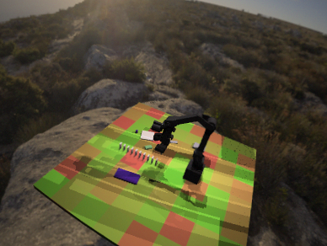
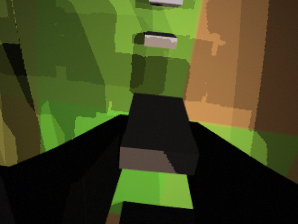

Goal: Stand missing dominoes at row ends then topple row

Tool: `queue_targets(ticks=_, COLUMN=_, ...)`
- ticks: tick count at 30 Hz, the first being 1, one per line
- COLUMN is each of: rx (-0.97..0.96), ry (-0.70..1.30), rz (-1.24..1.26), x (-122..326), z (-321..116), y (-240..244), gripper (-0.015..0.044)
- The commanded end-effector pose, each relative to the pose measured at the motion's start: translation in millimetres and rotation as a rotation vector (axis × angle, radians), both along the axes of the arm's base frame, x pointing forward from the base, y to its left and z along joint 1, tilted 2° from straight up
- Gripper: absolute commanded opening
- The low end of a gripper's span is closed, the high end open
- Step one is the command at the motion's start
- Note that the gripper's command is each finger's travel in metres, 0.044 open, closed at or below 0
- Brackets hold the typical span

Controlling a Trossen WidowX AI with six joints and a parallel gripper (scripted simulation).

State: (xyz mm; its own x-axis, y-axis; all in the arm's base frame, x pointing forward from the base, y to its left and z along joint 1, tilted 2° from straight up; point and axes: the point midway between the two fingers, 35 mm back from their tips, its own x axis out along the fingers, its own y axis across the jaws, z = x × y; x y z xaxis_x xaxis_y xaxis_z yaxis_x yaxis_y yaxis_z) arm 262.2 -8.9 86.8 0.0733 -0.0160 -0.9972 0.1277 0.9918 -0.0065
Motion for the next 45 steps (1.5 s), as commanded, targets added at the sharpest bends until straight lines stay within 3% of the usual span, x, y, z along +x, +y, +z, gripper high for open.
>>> queue_targets(ticks=1, rx=-0.006, ry=0.016, rz=0.006, x=1.5, z=-24.1, y=-0.9, gripper=0.0107)
queue_targets(ticks=15, rx=-0.006, ry=0.018, rz=0.006, x=-0.6, z=-113.6, y=-2.7, gripper=0.0107)
queue_targets(ticks=28, rx=-0.006, ry=0.018, rz=0.006, x=-1.6, z=-117.5, y=-2.7, gripper=0.0107)
queue_targets(ticks=40, rx=-0.006, ry=0.018, rz=0.006, x=-1.6, z=-117.5, y=-2.7, gripper=0.0422)
queue_targets(ticks=45, rx=-0.006, ry=0.018, rz=0.006, x=0.6, z=-108.0, y=-2.5, gripper=0.044)
